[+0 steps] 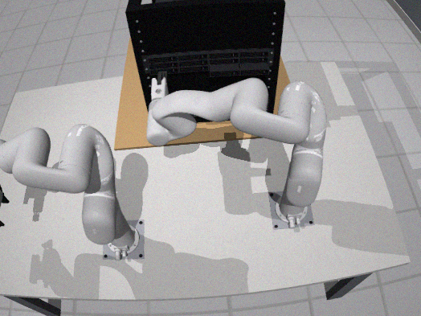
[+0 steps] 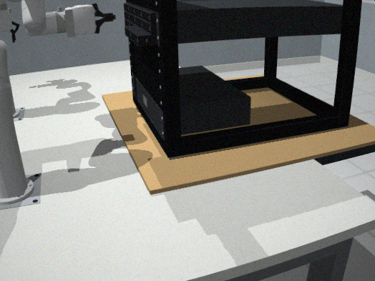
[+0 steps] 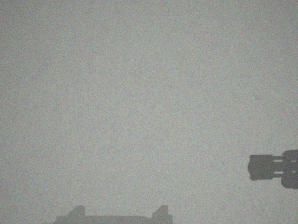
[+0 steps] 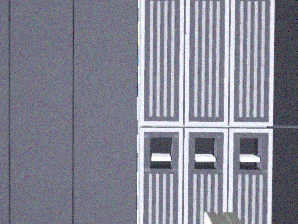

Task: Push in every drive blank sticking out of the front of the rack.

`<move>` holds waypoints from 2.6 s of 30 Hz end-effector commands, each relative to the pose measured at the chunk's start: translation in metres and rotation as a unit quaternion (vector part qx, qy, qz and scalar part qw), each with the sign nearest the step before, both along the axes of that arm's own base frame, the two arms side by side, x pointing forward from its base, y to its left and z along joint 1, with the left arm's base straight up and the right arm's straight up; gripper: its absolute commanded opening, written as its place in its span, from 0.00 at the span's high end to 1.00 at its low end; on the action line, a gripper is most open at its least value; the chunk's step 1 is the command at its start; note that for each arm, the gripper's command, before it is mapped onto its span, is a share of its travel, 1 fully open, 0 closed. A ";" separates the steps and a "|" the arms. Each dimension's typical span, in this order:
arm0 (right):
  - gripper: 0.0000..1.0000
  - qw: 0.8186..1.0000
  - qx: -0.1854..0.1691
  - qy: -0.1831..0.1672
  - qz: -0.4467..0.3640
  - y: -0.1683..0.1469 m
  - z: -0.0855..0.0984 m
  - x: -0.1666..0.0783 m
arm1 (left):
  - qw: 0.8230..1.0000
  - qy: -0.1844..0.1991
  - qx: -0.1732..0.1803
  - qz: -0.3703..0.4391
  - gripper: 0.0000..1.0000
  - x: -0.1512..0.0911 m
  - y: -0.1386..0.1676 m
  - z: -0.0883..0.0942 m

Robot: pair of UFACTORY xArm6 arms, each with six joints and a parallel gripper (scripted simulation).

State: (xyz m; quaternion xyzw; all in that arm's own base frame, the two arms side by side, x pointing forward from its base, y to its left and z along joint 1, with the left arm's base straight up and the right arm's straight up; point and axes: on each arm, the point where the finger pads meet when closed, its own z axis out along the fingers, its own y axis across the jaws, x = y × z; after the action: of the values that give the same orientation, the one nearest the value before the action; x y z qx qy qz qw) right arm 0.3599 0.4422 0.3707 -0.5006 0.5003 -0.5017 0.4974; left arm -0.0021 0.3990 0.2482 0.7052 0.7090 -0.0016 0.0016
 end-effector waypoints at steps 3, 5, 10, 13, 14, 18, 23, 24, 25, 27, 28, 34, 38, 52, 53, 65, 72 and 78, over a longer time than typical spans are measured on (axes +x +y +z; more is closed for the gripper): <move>1.00 1.000 0.002 -0.001 0.000 0.000 0.002 0.002 | 1.000 0.000 0.002 0.000 0.00 0.000 0.001 0.002; 1.00 1.000 0.002 -0.001 0.000 0.000 0.002 0.004 | 1.000 0.000 0.002 0.000 0.00 0.000 0.001 0.002; 1.00 1.000 0.002 -0.001 0.000 0.000 0.002 0.011 | 1.000 0.000 0.002 0.000 0.00 0.000 0.001 0.002; 1.00 1.000 0.002 -0.001 0.000 0.000 0.002 0.017 | 1.000 0.000 0.002 0.000 0.00 0.000 0.001 0.002; 1.00 1.000 0.002 -0.001 0.000 0.000 0.002 0.019 | 1.000 0.000 0.002 0.000 0.00 0.000 0.001 0.002; 1.00 1.000 0.002 -0.001 0.000 0.000 0.002 0.024 | 1.000 0.000 0.002 0.000 0.00 0.000 0.001 0.002; 1.00 1.000 0.002 -0.001 0.000 0.000 0.002 0.028 | 1.000 0.000 0.002 0.000 0.00 0.000 0.001 0.002; 1.00 1.000 0.002 -0.001 0.000 0.000 0.002 0.029 | 1.000 0.000 0.002 0.000 0.00 0.000 0.001 0.002; 1.00 1.000 0.002 -0.001 0.000 0.000 0.002 0.030 | 1.000 0.000 0.002 0.000 0.00 0.000 0.001 0.002; 1.00 1.000 0.002 -0.001 0.000 0.000 0.002 0.030 | 1.000 0.000 0.002 0.000 0.00 0.000 0.001 0.002; 1.00 1.000 0.002 -0.001 0.000 0.000 0.002 0.031 | 1.000 0.000 0.002 0.000 0.00 0.000 0.001 0.002; 1.00 1.000 0.002 -0.001 0.000 0.000 0.002 0.031 | 1.000 0.000 0.002 0.000 0.00 0.000 0.001 0.002; 1.00 1.000 0.002 -0.001 0.000 0.000 0.002 0.031 | 1.000 0.000 0.002 0.000 0.00 0.000 0.001 0.002; 1.00 1.000 0.002 -0.001 0.000 0.000 0.003 0.041 | 1.000 0.000 0.002 0.000 0.00 0.000 0.001 0.002; 1.00 1.000 0.002 -0.001 0.000 0.000 0.003 0.041 | 1.000 0.000 0.002 0.000 0.00 0.000 0.001 0.002; 1.00 1.000 0.002 -0.001 0.000 0.000 0.003 0.041 | 1.000 0.000 0.002 0.000 0.00 0.000 0.001 0.002; 1.00 1.000 0.002 -0.001 0.000 0.000 0.003 0.041 | 1.000 0.000 0.002 0.000 0.00 0.000 0.001 0.002; 1.00 1.000 0.002 -0.001 0.000 0.000 0.003 0.041 | 1.000 0.000 0.002 0.000 0.00 0.000 0.001 0.002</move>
State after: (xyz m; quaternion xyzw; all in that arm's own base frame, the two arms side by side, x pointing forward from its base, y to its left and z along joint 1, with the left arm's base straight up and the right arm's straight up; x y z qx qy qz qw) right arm 0.4009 0.4421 0.3707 -0.5007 0.5004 -0.5016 0.4973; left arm -0.0021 0.3990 0.2482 0.7052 0.7090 -0.0016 0.0016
